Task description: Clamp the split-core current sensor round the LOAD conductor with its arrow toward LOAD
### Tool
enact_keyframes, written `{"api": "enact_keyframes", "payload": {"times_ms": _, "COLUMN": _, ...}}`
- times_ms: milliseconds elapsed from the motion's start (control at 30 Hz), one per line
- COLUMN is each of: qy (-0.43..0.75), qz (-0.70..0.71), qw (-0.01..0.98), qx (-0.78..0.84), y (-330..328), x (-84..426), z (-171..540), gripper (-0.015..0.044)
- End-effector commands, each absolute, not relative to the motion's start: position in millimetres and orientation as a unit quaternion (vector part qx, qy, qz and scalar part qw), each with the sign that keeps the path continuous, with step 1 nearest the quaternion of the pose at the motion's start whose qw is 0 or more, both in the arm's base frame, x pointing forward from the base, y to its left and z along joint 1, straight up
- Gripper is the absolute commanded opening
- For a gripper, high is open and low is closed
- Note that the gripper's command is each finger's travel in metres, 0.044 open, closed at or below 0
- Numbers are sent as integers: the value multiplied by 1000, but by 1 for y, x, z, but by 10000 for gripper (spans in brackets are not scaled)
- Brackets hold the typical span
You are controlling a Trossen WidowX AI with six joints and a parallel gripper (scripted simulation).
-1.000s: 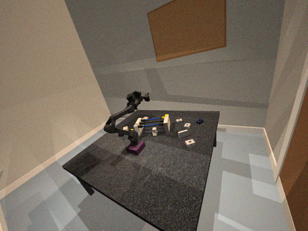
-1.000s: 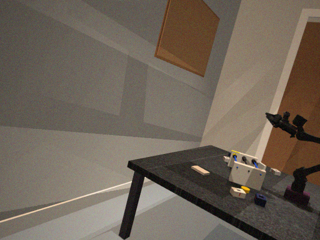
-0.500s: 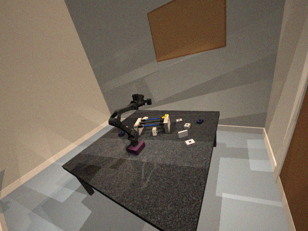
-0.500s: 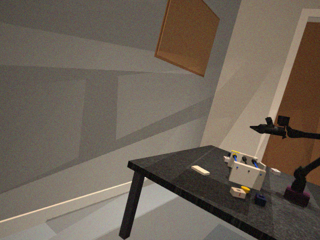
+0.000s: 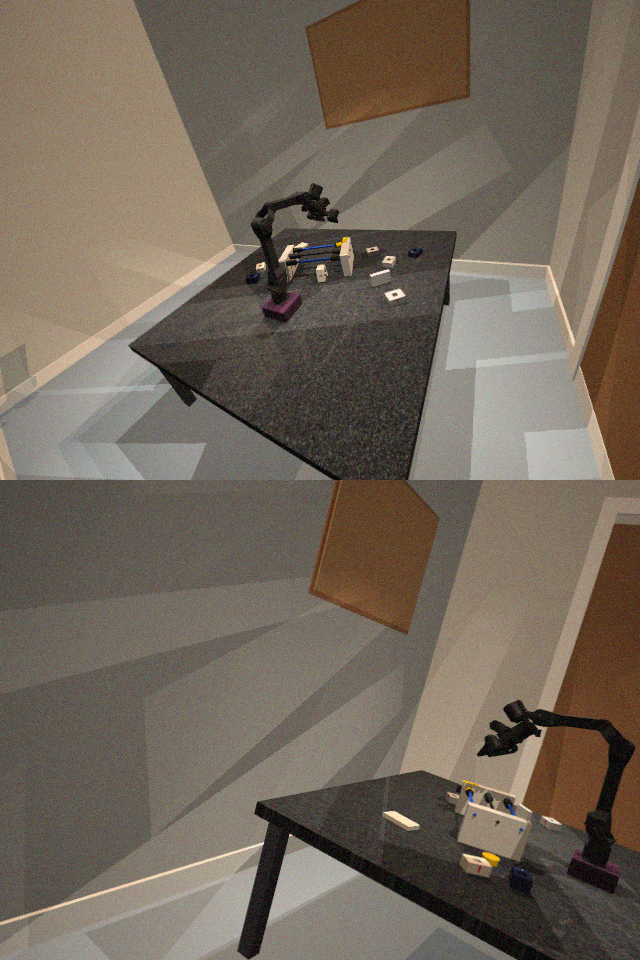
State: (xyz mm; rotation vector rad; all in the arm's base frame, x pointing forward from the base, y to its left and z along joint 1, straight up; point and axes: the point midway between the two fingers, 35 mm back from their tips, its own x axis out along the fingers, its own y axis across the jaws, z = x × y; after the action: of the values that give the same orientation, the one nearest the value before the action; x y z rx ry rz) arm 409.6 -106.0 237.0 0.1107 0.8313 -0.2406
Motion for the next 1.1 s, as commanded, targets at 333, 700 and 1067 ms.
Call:
{"api": "enact_keyframes", "payload": {"times_ms": 333, "qy": 527, "qz": -146, "qw": 833, "qx": 89, "y": -145, "x": 409, "z": 195, "gripper": 440}}
{"api": "enact_keyframes", "payload": {"times_ms": 700, "qy": 527, "qz": -146, "qw": 833, "qx": 89, "y": -145, "x": 409, "z": 195, "gripper": 440}}
{"api": "enact_keyframes", "payload": {"times_ms": 1067, "qy": 580, "qz": -24, "qw": 814, "qx": -10, "y": -127, "x": 308, "z": 156, "gripper": 327}}
